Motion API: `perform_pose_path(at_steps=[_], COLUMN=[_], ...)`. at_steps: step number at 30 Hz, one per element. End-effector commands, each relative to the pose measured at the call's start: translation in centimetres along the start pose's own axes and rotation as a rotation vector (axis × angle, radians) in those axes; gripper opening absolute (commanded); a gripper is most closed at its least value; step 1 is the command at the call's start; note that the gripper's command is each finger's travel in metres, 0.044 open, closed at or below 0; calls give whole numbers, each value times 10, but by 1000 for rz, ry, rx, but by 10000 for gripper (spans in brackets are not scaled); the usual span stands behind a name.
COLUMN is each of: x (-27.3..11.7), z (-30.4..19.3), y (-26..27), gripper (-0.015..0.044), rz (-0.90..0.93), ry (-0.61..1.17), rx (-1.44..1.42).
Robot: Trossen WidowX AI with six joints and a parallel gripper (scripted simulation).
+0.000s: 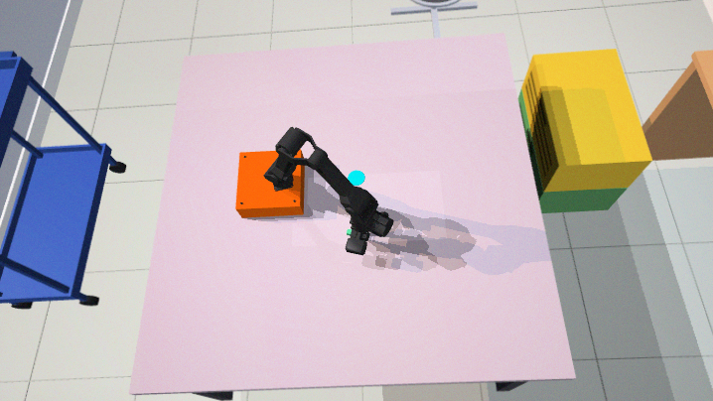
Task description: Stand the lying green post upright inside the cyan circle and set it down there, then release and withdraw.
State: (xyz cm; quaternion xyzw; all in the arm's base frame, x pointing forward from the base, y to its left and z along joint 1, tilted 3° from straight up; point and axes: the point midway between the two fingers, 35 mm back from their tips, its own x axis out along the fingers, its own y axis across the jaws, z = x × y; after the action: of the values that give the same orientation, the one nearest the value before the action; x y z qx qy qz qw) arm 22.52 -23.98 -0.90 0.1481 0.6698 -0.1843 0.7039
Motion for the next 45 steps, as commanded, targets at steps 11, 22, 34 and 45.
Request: perform_pose_path(at_steps=[11, 22, 34, 45], x=[-38, -73, -111, -118], z=[5, 5, 1, 0], y=[-2, -2, 0, 18], gripper=[23, 23, 23, 23], rz=[-3, -3, -3, 0], ry=[3, 3, 3, 3], rx=[-1, -1, -1, -77])
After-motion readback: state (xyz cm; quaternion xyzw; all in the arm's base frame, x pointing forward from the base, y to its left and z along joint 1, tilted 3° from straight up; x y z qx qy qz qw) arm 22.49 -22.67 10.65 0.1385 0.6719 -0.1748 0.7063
